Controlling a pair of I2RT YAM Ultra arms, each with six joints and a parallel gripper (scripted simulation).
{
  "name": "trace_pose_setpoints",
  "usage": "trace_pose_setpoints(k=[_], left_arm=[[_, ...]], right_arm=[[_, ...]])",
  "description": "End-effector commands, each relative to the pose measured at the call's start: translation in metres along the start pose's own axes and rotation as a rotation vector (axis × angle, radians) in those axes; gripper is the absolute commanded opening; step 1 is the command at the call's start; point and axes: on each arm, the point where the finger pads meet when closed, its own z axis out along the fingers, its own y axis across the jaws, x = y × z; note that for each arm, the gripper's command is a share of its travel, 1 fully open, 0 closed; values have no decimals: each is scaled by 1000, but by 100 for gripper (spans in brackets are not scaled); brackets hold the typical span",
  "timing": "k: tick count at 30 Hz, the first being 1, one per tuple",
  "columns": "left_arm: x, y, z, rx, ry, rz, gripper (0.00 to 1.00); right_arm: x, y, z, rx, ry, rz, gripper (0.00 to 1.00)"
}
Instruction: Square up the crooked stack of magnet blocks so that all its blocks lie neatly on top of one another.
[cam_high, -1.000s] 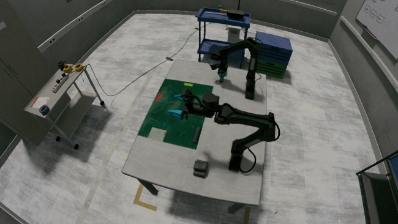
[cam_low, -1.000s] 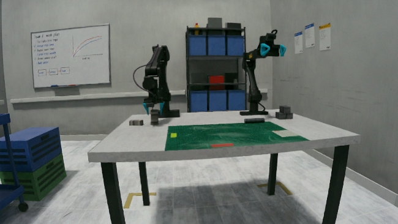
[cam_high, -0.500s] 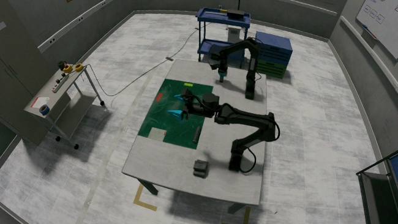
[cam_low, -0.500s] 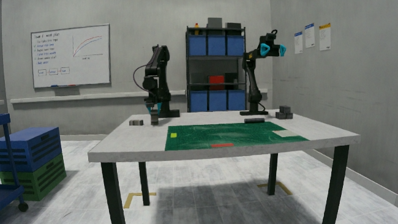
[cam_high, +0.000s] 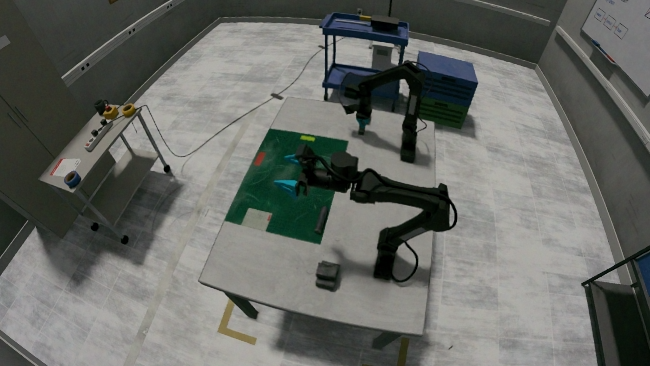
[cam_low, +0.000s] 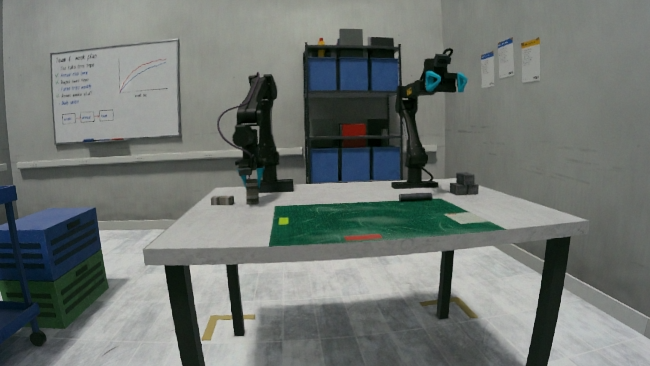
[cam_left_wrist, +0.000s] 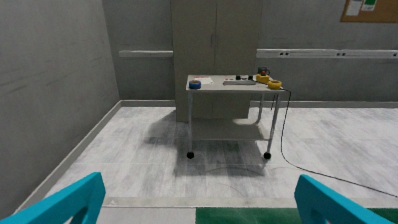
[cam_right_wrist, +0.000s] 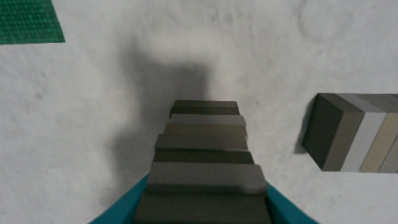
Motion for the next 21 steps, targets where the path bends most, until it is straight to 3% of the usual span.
trace_pose_setpoints(k=[1, 21], left_arm=[[-18, -2, -9, 2, -27, 8, 100], [-18, -2, -9, 2, -27, 8, 100]], right_arm=[[7, 1, 3, -20, 41, 12, 46], [7, 1, 3, -20, 41, 12, 45]])
